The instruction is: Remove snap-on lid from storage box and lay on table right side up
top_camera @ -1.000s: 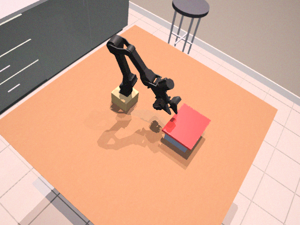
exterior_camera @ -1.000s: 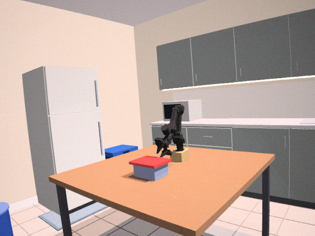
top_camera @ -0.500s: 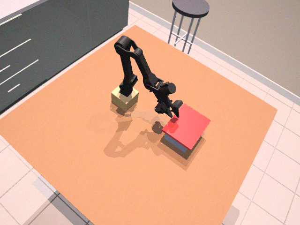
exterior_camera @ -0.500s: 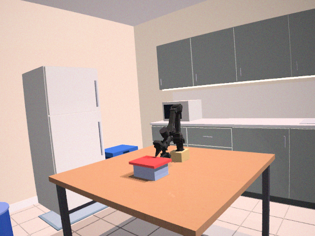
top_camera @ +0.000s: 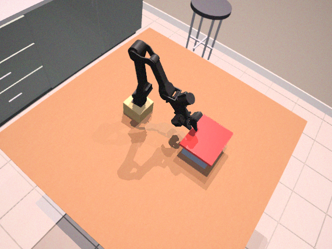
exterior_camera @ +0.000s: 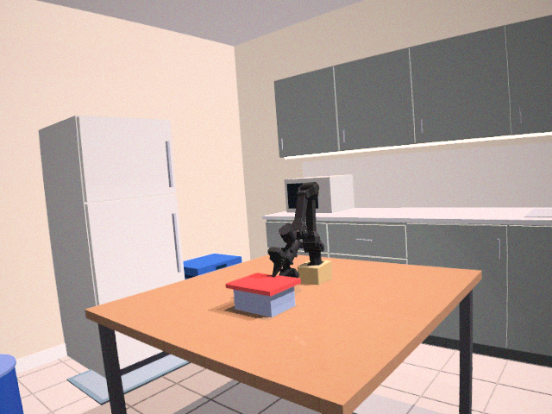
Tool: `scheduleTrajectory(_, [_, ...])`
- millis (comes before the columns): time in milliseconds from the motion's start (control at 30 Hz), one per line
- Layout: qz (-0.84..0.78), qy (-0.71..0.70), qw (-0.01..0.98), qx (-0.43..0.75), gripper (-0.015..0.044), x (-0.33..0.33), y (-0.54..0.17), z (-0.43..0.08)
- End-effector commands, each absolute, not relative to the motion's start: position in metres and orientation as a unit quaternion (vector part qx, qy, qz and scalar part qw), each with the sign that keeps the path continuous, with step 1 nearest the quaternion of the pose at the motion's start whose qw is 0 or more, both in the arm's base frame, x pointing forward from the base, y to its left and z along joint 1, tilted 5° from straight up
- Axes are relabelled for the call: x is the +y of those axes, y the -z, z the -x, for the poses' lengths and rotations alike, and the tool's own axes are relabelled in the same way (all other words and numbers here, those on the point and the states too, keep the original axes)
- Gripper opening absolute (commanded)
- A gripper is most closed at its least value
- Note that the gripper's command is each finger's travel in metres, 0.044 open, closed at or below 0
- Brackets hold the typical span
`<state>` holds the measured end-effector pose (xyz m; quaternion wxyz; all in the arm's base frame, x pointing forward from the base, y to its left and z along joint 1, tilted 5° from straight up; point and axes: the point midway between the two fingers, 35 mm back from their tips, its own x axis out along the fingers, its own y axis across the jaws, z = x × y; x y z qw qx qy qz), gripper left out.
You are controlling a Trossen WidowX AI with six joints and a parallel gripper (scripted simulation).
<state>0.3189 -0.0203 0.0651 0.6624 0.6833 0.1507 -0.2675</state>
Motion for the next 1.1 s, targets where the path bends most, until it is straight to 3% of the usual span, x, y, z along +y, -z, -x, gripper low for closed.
scheduleTrajectory(0, [-0.683,0.265,0.663,0.151,0.0037,-0.0200,-0.0659,-0.3199])
scheduleTrajectory(67, [-0.683,0.265,0.663,0.151,0.0000,-0.0200,-0.0659,-0.3199])
scheduleTrajectory(1067, [-0.683,0.267,0.662,0.151,0.0000,-0.0201,-0.0707,-0.3170])
